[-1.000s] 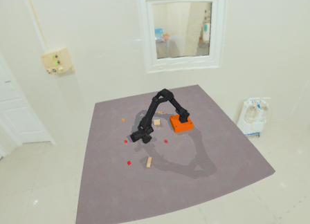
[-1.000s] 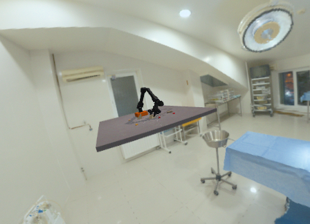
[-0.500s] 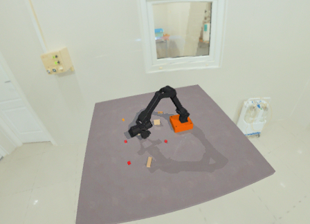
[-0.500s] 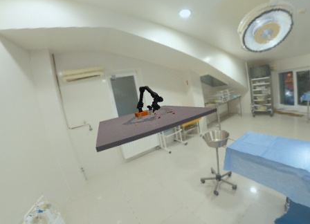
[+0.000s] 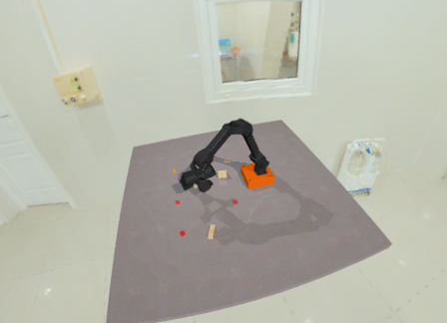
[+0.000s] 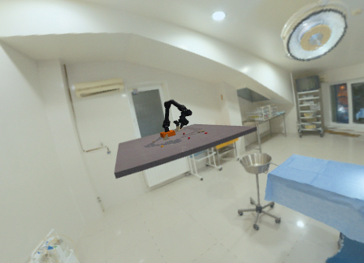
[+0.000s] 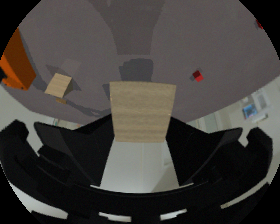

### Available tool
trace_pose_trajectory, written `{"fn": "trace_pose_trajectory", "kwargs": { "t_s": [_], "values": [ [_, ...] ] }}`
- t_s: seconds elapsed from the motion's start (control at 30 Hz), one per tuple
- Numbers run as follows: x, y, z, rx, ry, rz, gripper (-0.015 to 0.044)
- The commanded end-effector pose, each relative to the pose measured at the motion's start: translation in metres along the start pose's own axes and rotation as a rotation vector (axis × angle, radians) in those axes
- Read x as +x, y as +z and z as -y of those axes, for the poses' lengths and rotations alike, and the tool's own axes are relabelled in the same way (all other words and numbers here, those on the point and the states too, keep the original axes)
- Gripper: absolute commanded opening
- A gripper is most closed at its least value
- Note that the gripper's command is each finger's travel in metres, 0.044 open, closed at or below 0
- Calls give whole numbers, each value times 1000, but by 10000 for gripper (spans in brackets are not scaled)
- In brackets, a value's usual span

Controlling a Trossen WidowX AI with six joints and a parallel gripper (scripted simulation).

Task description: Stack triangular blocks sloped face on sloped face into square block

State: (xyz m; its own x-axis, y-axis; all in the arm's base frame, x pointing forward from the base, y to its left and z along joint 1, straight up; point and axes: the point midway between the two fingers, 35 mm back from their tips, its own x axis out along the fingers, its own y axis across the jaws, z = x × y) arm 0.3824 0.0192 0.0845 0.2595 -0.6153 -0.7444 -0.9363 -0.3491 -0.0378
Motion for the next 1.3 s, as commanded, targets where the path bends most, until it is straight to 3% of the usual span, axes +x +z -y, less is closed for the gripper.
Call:
{"fn": "trace_pose_trajectory", "kwargs": {
  "t_s": [0.0,0.8,1.27],
  "values": [
    [5,-3,0,61,23,70,0],
    [6,-25,1,542,219,682,0],
    [15,-51,-25,556,225,696,0]
  ]
}}
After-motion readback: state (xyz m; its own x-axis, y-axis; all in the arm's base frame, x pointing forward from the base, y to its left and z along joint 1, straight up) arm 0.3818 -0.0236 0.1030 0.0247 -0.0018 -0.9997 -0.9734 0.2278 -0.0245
